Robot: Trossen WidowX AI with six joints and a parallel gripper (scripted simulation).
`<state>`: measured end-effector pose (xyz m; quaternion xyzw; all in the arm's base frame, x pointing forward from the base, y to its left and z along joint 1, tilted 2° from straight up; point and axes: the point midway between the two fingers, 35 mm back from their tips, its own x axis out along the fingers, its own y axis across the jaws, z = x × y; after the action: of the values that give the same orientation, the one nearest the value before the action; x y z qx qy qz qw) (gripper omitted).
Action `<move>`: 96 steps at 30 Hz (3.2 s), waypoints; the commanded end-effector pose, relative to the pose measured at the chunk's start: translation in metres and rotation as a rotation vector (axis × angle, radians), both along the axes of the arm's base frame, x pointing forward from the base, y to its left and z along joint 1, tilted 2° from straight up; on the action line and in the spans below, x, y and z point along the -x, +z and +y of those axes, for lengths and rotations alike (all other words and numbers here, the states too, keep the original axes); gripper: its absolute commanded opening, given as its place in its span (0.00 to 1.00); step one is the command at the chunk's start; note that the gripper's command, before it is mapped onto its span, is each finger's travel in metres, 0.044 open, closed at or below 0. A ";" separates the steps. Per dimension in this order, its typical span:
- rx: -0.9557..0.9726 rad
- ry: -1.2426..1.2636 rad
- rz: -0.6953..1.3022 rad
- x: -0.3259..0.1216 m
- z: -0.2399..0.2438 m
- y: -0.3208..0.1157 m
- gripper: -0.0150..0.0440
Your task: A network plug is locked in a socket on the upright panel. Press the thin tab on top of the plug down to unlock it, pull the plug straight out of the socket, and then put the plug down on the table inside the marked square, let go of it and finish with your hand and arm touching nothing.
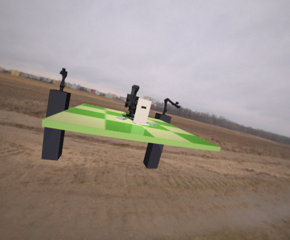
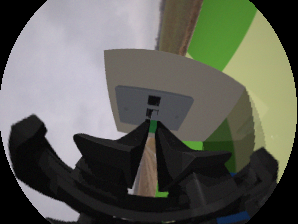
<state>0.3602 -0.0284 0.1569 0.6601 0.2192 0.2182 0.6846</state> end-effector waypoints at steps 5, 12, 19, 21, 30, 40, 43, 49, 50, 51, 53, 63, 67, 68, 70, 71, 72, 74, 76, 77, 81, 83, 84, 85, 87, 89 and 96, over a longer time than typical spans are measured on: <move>0.001 0.000 0.001 0.007 -0.003 -0.001 0.25; 0.001 0.000 0.001 0.012 -0.006 -0.001 0.25; 0.001 0.000 0.001 0.017 -0.008 -0.001 0.25; 0.002 0.000 0.002 0.018 -0.009 -0.001 0.25; 0.002 0.000 0.002 0.024 -0.012 -0.001 0.25; 0.002 0.000 0.003 0.030 -0.015 -0.001 0.25; 0.002 0.000 0.003 0.031 -0.016 -0.001 0.25; 0.002 0.000 0.003 0.035 -0.017 -0.001 0.25; 0.002 0.000 0.003 0.036 -0.018 -0.001 0.25; 0.002 0.000 0.003 0.036 -0.018 -0.001 0.25; 0.002 0.000 0.003 0.038 -0.019 -0.001 0.25; 0.003 0.000 0.004 0.043 -0.022 -0.001 0.25; 0.003 0.000 0.004 0.046 -0.023 -0.001 0.25; 0.003 0.000 0.004 0.046 -0.023 -0.001 0.25; 0.003 0.000 0.004 0.047 -0.024 -0.001 0.25; 0.004 -0.002 0.001 0.044 -0.023 0.000 0.25; 0.004 -0.002 0.001 0.044 -0.023 0.001 0.25; 0.004 -0.001 0.001 0.045 -0.023 0.005 0.25; 0.004 -0.001 0.002 0.047 -0.024 0.010 0.25; 0.004 -0.001 0.002 0.047 -0.024 0.012 0.25; 0.004 -0.001 0.003 0.050 -0.025 0.021 0.25; 0.004 -0.001 0.003 0.051 -0.025 0.025 0.25; 0.004 -0.001 0.003 0.052 -0.026 0.027 0.25; 0.004 -0.001 0.003 0.053 -0.026 0.030 0.25; 0.004 -0.001 0.003 0.055 -0.026 0.034 0.25; 0.004 -0.001 0.004 0.057 -0.026 0.038 0.25; 0.004 0.000 0.005 0.064 -0.025 0.054 0.25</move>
<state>0.3004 -0.0531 0.2025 0.6607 0.2209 0.2151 0.6844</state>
